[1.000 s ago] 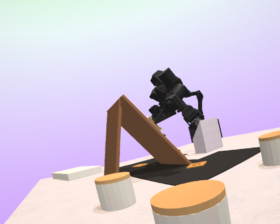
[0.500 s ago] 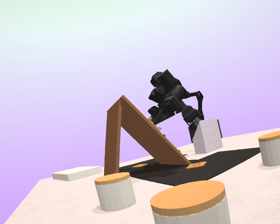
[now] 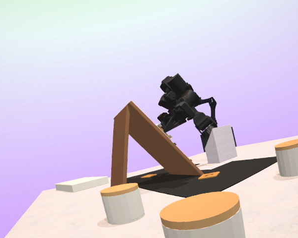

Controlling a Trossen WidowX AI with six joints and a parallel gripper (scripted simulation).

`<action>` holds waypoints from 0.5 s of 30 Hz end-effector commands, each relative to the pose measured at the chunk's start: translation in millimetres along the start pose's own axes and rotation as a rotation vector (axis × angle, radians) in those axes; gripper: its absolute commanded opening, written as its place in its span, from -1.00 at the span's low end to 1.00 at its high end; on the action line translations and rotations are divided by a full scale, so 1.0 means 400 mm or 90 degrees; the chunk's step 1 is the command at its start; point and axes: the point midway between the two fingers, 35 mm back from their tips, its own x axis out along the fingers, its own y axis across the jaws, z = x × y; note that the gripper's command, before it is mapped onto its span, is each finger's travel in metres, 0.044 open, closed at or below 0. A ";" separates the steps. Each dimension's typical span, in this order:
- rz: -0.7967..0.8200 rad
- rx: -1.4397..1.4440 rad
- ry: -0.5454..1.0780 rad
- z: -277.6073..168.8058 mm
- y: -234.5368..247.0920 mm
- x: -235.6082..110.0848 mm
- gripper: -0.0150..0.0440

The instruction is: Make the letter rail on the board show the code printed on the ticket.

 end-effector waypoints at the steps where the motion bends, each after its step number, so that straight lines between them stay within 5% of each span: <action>1: 0.001 -0.001 -0.002 0.001 0.000 -0.017 0.51; 15: 0.001 -0.001 -0.002 0.001 0.004 -0.050 0.51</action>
